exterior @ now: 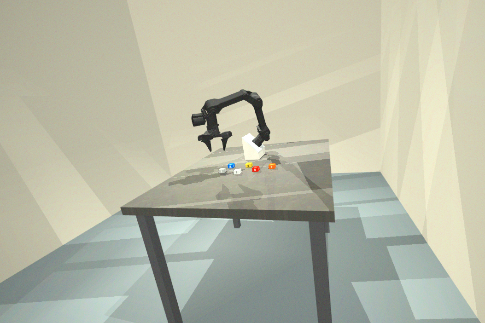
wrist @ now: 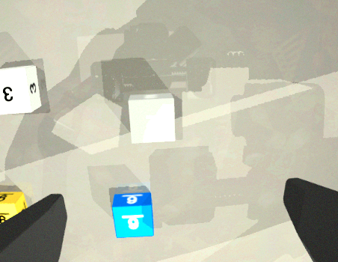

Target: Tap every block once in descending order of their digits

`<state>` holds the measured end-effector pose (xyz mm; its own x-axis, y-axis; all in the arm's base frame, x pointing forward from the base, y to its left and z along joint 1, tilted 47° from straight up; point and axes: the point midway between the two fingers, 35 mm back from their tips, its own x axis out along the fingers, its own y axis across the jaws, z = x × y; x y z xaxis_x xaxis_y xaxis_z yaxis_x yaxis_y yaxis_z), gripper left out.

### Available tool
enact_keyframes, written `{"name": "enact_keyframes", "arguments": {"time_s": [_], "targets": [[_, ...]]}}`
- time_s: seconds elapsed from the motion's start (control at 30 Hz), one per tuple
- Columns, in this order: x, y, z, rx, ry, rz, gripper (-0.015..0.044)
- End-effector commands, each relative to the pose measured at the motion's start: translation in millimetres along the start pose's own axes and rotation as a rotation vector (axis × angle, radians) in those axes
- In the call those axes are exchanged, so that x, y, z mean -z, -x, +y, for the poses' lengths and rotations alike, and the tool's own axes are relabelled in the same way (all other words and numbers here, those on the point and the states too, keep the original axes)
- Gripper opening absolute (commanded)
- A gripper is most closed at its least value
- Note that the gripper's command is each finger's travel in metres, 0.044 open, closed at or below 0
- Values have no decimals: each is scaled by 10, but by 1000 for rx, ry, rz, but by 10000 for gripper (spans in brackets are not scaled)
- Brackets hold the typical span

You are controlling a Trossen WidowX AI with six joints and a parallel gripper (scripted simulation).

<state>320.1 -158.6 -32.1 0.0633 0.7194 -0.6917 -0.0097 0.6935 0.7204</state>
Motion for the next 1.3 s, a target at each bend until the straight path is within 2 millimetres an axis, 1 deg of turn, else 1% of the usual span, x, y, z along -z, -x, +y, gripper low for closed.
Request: {"name": "enact_keyframes", "arguments": {"time_s": [0.0, 0.33, 0.37, 0.4, 0.53, 0.67, 0.77, 0.83, 0.97, 1.0, 1.03, 1.17, 1.2, 1.27], "targets": [[1, -6, -7, 2, 5, 3, 400], [5, -2, 15, 2, 5, 3, 400], [19, 10, 79, 2, 5, 3, 400], [44, 27, 185, 2, 4, 3, 400], [216, 72, 686, 1, 3, 4, 400], [461, 53, 1146, -2, 1, 5, 400], [673, 3, 1436, -4, 1, 6, 400], [726, -13, 1499, -5, 0, 7, 400], [726, -13, 1499, -5, 0, 7, 400], [722, -40, 1497, -4, 0, 7, 374], [713, -123, 1491, -3, 0, 6, 348], [716, -720, 1500, -4, 1, 5, 242], [727, -797, 1507, -6, 1, 6, 216], [731, -822, 1509, -7, 1, 6, 164]]}}
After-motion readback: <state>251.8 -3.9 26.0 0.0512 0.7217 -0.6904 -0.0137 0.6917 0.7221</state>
